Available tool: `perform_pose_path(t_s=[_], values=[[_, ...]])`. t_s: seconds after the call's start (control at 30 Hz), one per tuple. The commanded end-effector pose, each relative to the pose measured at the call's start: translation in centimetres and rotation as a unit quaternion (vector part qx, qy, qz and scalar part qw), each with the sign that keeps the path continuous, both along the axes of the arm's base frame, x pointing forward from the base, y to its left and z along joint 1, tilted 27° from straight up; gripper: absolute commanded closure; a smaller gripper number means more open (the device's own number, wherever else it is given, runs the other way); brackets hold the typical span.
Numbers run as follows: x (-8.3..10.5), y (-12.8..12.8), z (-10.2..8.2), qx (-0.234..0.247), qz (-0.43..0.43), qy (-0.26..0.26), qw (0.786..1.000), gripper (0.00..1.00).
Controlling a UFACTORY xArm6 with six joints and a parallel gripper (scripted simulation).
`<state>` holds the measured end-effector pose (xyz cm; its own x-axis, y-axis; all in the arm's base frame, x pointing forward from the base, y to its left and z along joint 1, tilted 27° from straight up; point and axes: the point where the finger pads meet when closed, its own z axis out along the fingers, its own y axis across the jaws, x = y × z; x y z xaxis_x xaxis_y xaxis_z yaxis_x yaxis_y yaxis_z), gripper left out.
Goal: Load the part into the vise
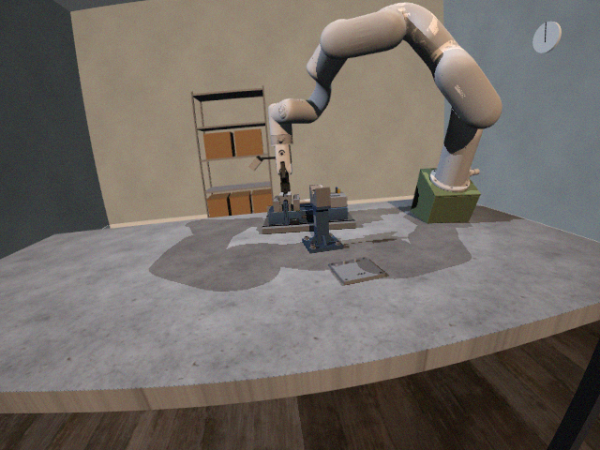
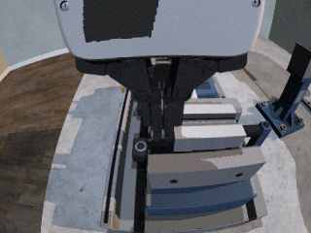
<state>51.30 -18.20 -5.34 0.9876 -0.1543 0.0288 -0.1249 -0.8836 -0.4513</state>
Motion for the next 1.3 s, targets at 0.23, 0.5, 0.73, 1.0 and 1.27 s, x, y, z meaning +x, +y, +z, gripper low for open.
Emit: perform_pose_path(t_s=[0.23, 0.5, 0.73, 1.0, 1.27], values=[[0.2, 0.2, 0.2, 0.001, 0.002, -0.001, 1.0, 1.0], [0.2, 0.2, 0.2, 0.001, 0.002, -0.001, 1.0, 1.0], [0.1, -0.3, 0.0, 0.001, 0.002, -0.001, 1.0, 1.0], [0.0, -1.3, -0.5, 0.001, 0.002, -0.001, 1.0, 1.0], [-0.2, -2.4, -1.1, 0.001, 0.002, -0.001, 1.0, 1.0]])
